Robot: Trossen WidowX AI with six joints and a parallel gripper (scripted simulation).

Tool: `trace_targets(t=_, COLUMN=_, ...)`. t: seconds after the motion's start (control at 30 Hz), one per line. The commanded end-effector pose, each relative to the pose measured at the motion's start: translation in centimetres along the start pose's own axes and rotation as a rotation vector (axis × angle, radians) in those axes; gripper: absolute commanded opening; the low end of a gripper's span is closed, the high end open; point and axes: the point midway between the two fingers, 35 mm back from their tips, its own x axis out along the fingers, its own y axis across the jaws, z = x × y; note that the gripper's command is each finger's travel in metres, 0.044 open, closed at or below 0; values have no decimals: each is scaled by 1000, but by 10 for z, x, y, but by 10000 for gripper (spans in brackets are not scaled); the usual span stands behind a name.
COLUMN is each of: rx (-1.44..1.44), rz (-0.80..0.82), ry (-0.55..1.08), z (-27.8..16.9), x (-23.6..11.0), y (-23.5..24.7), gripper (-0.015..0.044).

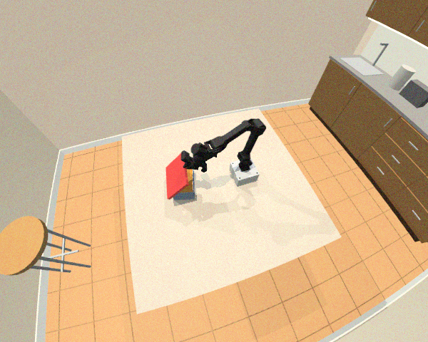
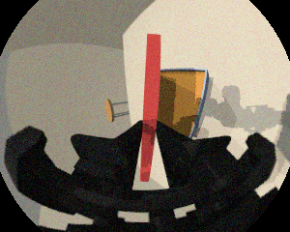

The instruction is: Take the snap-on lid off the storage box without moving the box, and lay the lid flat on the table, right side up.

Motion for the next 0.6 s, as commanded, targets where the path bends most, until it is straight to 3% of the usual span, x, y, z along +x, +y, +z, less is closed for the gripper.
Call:
trace_targets(t=0.0, rx=1, rz=17, ry=5, z=0, x=-7, y=10, gripper=0)
trace_targets(t=0.57, rx=0, rz=17, ry=4, z=15, x=-7, y=6, gripper=0)
